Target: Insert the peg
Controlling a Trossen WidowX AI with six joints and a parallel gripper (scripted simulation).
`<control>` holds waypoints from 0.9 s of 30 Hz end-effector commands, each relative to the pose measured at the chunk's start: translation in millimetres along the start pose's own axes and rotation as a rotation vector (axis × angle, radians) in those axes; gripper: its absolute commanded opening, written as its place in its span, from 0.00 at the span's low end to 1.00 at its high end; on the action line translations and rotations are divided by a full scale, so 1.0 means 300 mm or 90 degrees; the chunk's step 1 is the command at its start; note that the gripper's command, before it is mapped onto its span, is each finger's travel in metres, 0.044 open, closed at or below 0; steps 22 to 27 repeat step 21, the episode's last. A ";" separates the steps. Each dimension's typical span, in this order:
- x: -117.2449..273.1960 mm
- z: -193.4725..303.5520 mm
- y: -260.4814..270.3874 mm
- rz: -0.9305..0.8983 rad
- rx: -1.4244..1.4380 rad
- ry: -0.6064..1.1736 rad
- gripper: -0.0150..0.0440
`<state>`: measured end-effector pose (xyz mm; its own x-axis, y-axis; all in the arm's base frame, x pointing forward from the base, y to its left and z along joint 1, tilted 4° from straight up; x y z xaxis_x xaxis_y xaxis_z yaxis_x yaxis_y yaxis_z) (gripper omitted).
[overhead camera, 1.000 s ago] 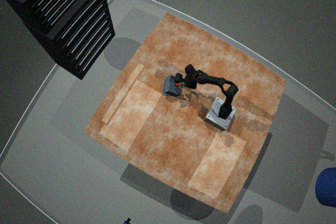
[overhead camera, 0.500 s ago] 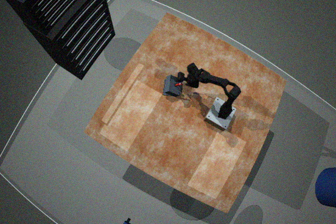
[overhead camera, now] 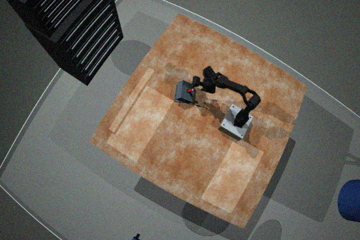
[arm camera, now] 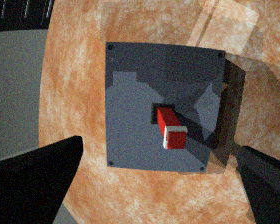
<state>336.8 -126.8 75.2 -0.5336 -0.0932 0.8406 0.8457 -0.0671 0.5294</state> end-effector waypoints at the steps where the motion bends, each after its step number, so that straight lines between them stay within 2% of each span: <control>1: 0.020 0.000 0.001 0.000 0.001 0.003 1.00; 27: 0.122 -0.005 0.001 0.001 0.000 0.001 1.00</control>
Point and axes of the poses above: the point midway between the two fingers, 35 mm back from their tips, its own x axis back along the fingers, its own y axis across the jaws, z = x × y, the point moved 2 cm from there along x, back along the fingers, and after that the axes turned 14 degrees about -x, right-handed, at the moved point
